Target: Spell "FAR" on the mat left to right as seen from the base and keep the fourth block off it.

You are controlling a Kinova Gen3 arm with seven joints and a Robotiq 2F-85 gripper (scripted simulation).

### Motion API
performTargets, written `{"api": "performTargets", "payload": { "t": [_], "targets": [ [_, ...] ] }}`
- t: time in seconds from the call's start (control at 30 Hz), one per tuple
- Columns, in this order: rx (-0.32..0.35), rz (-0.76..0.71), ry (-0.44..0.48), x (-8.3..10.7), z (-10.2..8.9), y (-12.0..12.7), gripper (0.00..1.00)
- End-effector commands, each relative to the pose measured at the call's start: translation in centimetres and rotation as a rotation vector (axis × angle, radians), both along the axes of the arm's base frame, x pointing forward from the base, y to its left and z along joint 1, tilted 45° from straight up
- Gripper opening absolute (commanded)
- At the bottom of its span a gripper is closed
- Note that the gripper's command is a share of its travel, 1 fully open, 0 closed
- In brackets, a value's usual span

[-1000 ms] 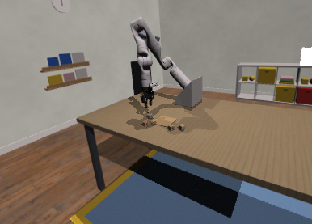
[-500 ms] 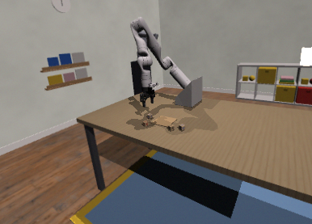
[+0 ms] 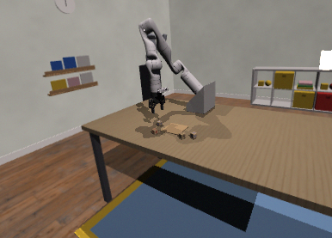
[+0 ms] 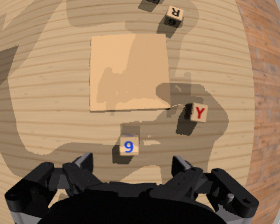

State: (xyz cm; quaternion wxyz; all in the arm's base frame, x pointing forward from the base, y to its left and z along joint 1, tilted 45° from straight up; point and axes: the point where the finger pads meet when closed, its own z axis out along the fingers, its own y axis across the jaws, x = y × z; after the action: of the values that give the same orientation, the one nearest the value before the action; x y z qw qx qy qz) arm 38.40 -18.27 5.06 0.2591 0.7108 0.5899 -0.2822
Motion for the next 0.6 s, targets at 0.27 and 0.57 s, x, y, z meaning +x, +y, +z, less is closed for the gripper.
{"api": "performTargets", "payload": {
  "t": [0.27,0.57],
  "targets": [
    [-0.054,-0.242,-0.218,1.6,-0.3,-0.2,1.0],
    [-0.093,-0.442,-0.409,3.4,-0.8,-0.3,1.0]
  ]
}}
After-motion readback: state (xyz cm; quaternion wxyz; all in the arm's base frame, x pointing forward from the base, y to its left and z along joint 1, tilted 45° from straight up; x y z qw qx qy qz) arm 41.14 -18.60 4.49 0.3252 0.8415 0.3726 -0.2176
